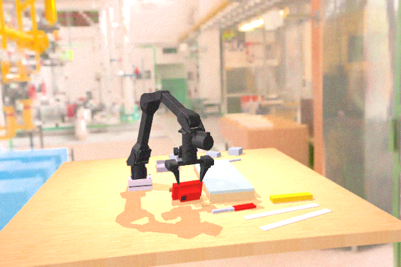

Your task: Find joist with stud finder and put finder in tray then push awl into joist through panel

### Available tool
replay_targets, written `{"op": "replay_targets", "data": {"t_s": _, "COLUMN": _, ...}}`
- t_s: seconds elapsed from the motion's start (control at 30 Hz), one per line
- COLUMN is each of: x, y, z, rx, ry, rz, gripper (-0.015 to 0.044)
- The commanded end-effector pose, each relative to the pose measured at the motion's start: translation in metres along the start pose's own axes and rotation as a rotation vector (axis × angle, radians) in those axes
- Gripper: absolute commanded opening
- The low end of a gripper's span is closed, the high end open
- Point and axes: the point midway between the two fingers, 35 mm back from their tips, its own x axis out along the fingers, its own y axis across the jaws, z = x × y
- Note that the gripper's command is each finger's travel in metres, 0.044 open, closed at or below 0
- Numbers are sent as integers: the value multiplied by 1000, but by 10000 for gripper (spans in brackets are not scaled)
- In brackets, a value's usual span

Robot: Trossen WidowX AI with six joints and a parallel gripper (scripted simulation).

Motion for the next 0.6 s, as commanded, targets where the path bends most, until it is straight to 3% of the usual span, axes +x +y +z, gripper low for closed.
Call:
{"op": "replay_targets", "data": {"t_s": 0.0, "x": 7, "y": -1, "z": -1, "rx": -4, "ry": -7, "rz": -3, "gripper": 440}}
{"op": "replay_targets", "data": {"t_s": 0.57, "x": 35, "y": -1, "z": -3, "rx": -4, "ry": -7, "rz": -3, "gripper": 440}}
